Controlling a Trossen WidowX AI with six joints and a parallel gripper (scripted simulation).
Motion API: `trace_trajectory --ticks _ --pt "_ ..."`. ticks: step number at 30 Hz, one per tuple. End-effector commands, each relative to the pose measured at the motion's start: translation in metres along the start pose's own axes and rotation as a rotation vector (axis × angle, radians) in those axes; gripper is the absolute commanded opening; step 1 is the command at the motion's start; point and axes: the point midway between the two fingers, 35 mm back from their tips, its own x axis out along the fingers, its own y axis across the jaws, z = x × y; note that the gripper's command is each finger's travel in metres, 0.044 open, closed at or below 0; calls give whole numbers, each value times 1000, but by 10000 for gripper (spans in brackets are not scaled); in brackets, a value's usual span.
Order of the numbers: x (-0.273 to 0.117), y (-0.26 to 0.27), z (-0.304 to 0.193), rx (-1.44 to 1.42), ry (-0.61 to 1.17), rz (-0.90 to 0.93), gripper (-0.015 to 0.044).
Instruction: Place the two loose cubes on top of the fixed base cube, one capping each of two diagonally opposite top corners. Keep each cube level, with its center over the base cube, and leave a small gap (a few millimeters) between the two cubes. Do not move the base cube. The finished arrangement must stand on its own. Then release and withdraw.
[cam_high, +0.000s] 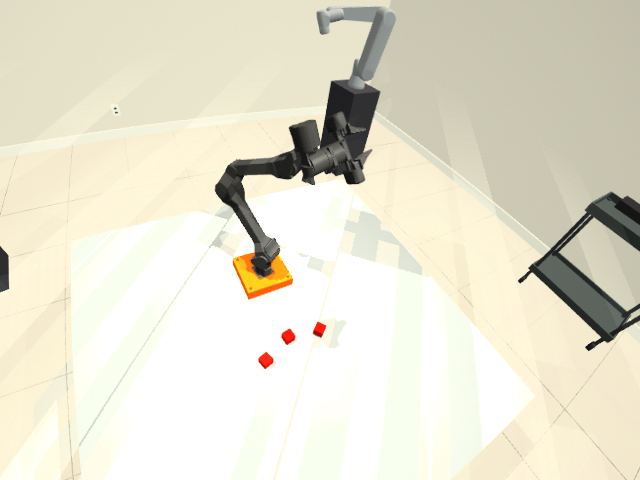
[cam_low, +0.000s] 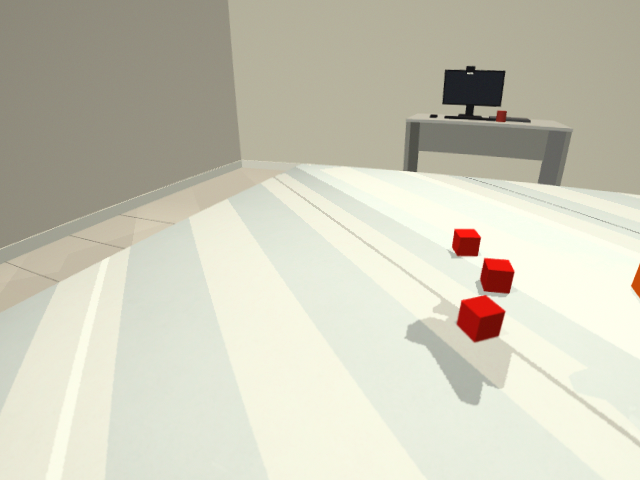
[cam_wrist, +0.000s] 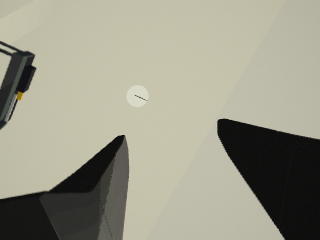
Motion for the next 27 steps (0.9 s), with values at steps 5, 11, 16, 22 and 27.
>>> trace_trajectory --ticks 5,11,16,22,27 --pt "-8 83 -39 611 220 194 265" --pt "-30 148 -60 1083 460 290 265" --pt "-57 200 -70 1456 706 325 265" --pt "-99 256 -71 1867 1055 300 265" --pt "-139 297 -64 2163 1393 214 265"
